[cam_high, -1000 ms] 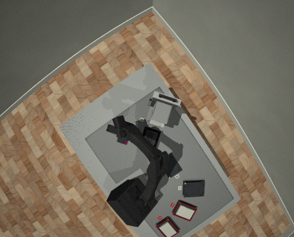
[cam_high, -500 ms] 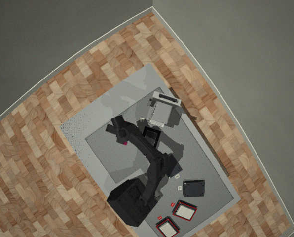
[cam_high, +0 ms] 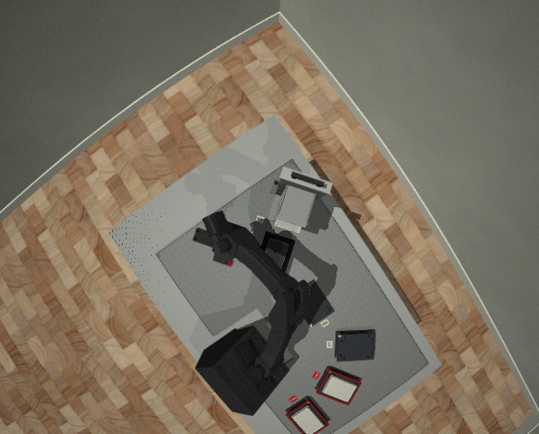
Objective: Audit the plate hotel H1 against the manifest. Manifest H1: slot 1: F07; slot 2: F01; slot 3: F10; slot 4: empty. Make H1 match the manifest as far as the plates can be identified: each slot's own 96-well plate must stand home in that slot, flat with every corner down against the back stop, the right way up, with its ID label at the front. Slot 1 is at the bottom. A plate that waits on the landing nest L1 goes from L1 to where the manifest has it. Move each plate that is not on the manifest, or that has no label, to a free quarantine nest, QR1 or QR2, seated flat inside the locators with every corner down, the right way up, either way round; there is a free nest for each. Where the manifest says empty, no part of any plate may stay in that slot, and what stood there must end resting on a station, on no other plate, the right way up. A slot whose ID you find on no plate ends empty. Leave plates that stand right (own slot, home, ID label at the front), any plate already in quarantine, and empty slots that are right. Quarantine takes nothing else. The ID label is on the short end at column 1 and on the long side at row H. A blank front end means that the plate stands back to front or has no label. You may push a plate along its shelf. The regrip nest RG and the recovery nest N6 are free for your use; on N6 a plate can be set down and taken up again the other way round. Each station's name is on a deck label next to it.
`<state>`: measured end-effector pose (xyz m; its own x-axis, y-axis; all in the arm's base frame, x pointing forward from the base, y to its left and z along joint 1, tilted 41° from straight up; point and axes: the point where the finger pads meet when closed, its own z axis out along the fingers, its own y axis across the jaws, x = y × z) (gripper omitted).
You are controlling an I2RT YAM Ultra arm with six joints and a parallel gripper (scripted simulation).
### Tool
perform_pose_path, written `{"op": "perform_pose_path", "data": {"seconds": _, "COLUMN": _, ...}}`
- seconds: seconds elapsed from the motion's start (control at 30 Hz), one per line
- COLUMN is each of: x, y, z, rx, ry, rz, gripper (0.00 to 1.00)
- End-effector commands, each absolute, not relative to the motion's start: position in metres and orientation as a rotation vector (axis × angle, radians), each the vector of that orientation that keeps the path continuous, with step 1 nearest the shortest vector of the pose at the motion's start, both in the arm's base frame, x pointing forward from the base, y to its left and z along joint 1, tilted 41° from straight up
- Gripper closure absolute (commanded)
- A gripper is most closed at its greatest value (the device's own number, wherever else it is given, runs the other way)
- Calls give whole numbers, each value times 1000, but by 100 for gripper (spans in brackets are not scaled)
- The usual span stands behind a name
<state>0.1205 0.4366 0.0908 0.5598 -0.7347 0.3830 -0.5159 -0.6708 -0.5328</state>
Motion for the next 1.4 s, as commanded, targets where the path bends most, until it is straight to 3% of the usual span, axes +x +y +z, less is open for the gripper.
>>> {"op": "perform_pose_path", "data": {"seconds": 0.0, "x": 112, "y": 440, "z": 95, "rx": -2432, "ry": 998, "rz": -826, "gripper": 0}}
{"op": "perform_pose_path", "data": {"seconds": 1.37, "x": 65, "y": 431, "z": 150, "rx": -2433, "ry": 999, "rz": -825, "gripper": 0}}
